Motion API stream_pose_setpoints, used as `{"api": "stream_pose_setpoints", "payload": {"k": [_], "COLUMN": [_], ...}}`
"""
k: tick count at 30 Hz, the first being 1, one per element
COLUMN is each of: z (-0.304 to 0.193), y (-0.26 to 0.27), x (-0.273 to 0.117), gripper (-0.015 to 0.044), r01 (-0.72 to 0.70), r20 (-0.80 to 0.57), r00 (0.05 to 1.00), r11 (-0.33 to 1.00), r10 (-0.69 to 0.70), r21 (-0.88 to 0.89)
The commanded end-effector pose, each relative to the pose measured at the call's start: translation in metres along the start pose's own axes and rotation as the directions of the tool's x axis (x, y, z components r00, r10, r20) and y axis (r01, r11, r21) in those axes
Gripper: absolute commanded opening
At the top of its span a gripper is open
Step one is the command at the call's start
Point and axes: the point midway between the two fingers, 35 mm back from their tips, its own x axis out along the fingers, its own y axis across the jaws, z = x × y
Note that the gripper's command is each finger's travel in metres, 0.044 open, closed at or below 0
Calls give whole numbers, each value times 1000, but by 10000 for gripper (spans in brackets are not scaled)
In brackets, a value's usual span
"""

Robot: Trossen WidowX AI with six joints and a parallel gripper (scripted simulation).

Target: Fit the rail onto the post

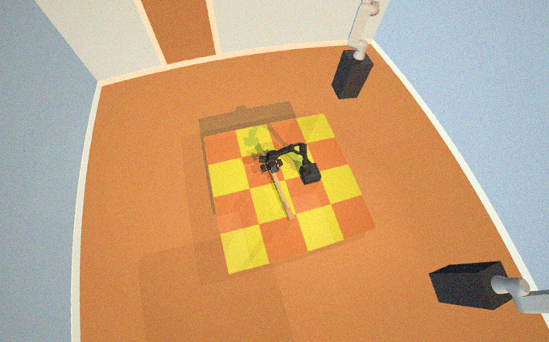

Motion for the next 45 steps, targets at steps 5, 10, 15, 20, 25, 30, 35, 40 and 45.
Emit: {"api": "stream_pose_setpoints", "payload": {"k": [5, 10, 15, 20, 25, 30, 35, 40, 45], "z": [-4, -5, -7, -8, -10, -11, -13, -14, -16], "y": [-3, -3, -3, -4, -4, -4, -4, -4, -4], "x": [-3, -3, -3, -2, -2, -2, -2, -2, -2], "gripper": [0, 0, 0, 0, 0, 0, 0, 0, 0], "r01": [8, 8, 8, 8, 8, 8, 8, 8, 8], "r20": [-1, -1, -1, -2, -2, -2, -2, -2, -2], "r00": [1000, 1000, 1000, 1000, 1000, 1000, 1000, 1000, 1000], "r11": [1000, 1000, 1000, 1000, 1000, 1000, 1000, 1000, 1000], "r10": [-8, -8, -8, -8, -8, -8, -8, -8, -8], "r21": [-3, -3, -3, -3, -3, -3, -3, -3, -3]}}
